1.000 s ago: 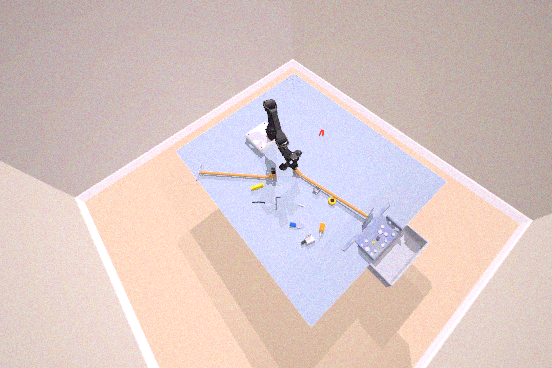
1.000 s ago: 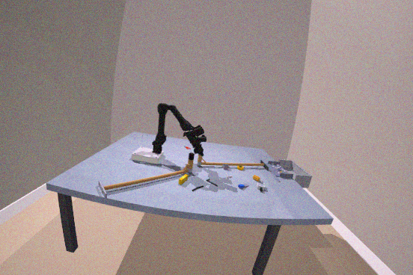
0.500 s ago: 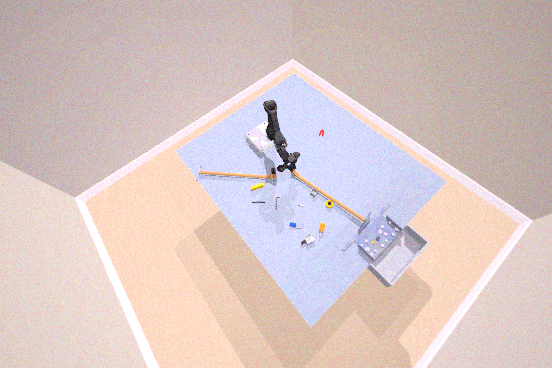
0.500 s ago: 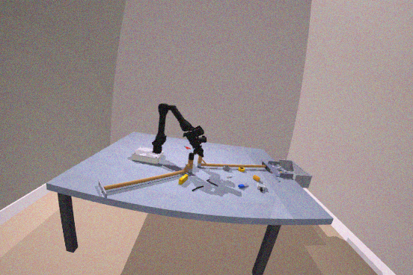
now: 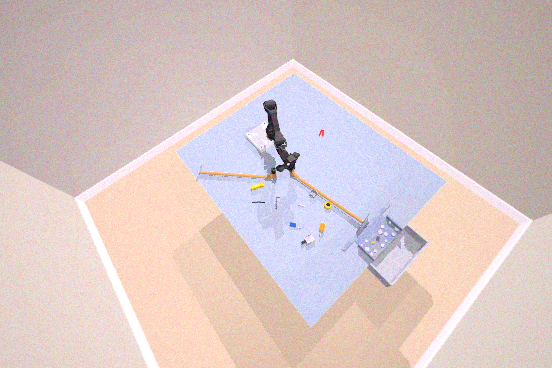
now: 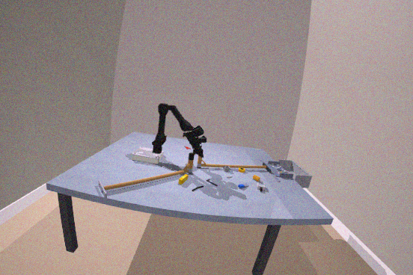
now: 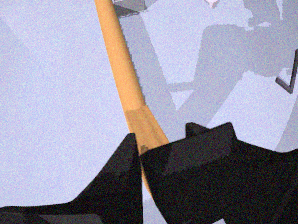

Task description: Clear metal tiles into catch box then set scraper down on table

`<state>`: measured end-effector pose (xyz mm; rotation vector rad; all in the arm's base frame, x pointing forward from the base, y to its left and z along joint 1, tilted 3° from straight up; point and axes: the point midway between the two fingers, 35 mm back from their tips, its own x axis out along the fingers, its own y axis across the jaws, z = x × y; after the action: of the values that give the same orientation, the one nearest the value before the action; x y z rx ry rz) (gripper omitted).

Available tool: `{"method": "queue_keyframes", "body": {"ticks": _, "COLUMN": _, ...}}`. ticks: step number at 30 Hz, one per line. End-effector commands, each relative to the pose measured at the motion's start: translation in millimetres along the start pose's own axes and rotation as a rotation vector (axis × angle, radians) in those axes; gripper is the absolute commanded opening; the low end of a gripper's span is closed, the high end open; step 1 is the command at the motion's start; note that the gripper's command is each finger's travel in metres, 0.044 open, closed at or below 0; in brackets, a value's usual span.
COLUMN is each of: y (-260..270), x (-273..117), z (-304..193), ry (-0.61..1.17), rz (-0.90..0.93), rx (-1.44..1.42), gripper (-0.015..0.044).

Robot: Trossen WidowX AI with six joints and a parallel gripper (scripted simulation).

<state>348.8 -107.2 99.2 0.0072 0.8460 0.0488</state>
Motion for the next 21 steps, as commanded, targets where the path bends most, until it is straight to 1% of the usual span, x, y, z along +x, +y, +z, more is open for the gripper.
{"method": "queue_keyframes", "body": {"ticks": 1, "y": -4.0, "x": -2.3, "z": -0.4, "ry": -0.002, "rz": -0.024, "rx": 0.018, "gripper": 0.0}}
{"method": "queue_keyframes", "body": {"ticks": 21, "y": -0.6, "x": -2.6, "z": -0.8, "ry": -0.002, "rz": -0.024, "rx": 0.018, "gripper": 0.0}}
